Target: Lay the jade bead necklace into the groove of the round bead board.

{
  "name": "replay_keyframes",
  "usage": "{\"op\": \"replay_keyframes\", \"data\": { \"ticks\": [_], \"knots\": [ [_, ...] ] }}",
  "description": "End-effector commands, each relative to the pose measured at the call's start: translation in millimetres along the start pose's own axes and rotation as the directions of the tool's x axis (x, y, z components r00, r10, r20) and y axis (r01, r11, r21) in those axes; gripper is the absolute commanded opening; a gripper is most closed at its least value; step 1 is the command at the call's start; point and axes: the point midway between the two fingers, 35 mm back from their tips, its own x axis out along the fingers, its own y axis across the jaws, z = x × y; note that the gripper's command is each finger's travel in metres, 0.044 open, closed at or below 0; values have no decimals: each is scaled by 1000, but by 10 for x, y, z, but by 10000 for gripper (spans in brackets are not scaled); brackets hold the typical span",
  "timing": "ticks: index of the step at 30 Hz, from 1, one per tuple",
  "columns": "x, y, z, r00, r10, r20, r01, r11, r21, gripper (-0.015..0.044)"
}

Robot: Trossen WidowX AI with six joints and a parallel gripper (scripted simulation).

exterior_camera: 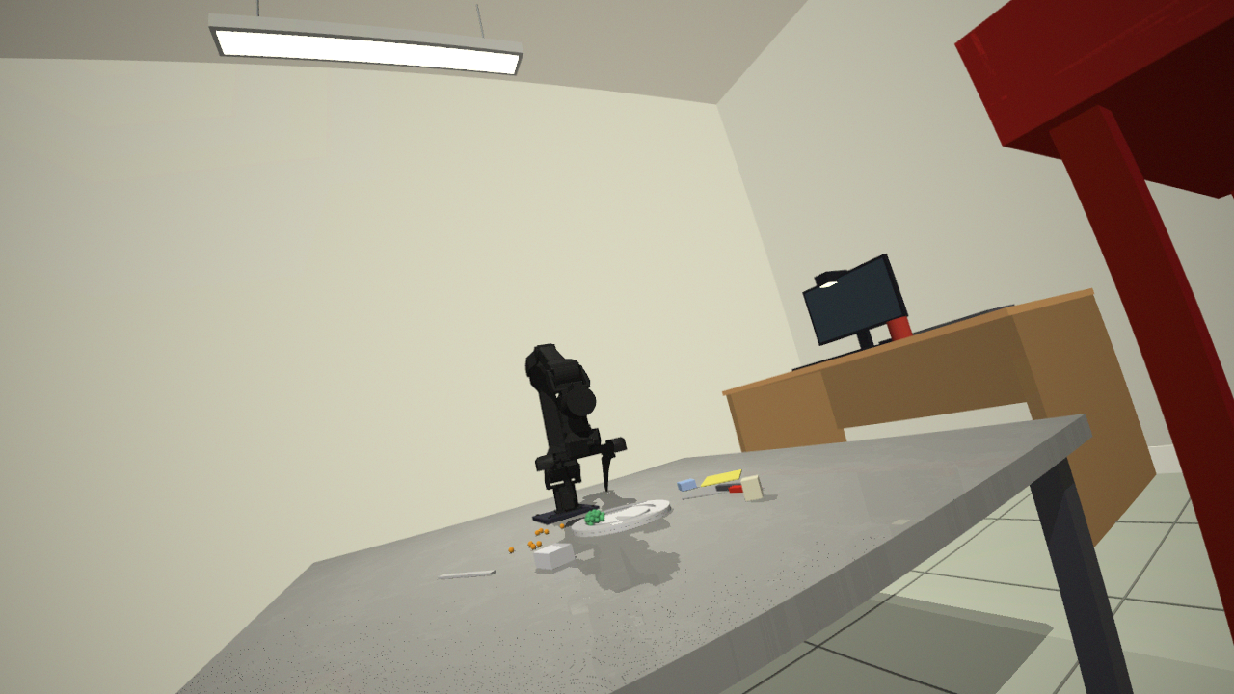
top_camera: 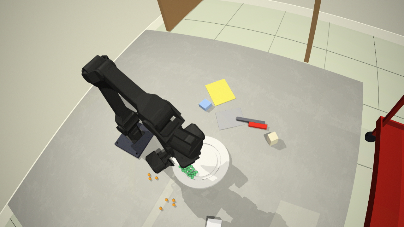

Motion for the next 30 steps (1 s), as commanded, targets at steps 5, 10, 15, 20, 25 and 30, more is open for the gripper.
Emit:
{"op": "replay_keyframes", "data": {
  "ticks": [5, 10, 15, 20, 25, 30],
  "knots": [
    [-3, -6, -6, 1000, 0, -1, 0, 999, 54, 310],
    [128, -6, -7, 1000, 0, -1, 0, 999, 54, 310],
    [62, 0, 11, 1000, 3, 8, -3, 999, 46, 310],
    [138, 0, 11, 1000, 2, 6, -2, 999, 48, 310],
    [219, -1, 7, 1000, 1, 4, -2, 999, 50, 310],
    [299, -3, 2, 1000, 1, 2, -1, 999, 52, 310]
  ]
}}
